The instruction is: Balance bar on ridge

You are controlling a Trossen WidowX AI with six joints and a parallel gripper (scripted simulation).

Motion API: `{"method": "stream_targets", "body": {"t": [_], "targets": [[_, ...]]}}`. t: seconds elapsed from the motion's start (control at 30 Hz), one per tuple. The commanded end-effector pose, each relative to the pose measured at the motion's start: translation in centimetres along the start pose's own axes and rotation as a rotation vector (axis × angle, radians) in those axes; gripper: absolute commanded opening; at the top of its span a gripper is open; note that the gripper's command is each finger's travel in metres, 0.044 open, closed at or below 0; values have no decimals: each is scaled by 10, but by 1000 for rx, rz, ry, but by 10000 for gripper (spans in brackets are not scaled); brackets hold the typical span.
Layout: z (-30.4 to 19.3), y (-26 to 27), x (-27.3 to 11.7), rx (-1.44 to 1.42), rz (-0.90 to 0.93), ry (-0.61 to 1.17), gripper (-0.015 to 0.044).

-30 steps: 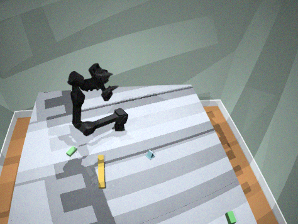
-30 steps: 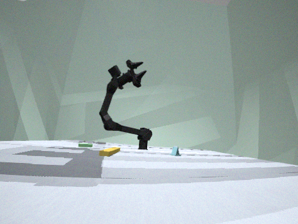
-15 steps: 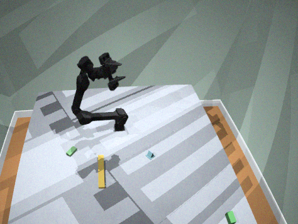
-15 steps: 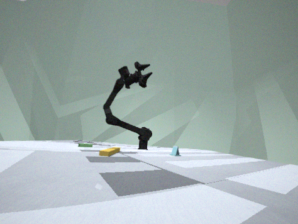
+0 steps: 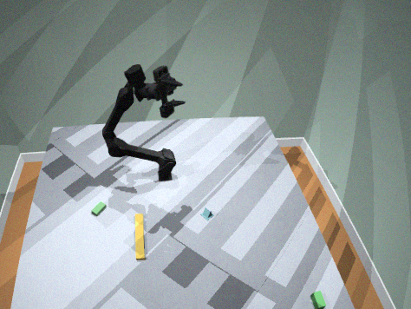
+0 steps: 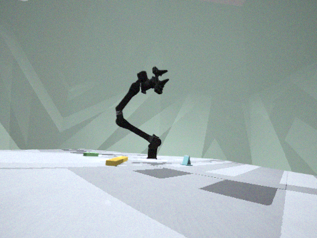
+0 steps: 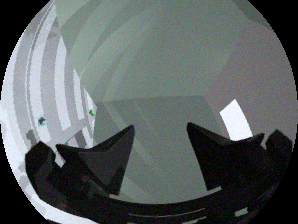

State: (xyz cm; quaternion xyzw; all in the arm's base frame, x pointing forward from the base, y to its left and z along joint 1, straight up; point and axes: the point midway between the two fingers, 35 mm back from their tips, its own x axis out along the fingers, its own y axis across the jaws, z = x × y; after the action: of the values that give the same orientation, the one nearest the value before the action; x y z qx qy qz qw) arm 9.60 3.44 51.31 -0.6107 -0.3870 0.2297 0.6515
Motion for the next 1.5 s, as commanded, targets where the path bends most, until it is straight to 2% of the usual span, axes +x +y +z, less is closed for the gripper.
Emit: {"method": "stream_targets", "body": {"t": [0.0,0.8,1.47], "targets": [[15,6,15,-21,44,25,315],[33,49,84,20,298,232,315],[-4,110,134,138,513,498,315]]}}
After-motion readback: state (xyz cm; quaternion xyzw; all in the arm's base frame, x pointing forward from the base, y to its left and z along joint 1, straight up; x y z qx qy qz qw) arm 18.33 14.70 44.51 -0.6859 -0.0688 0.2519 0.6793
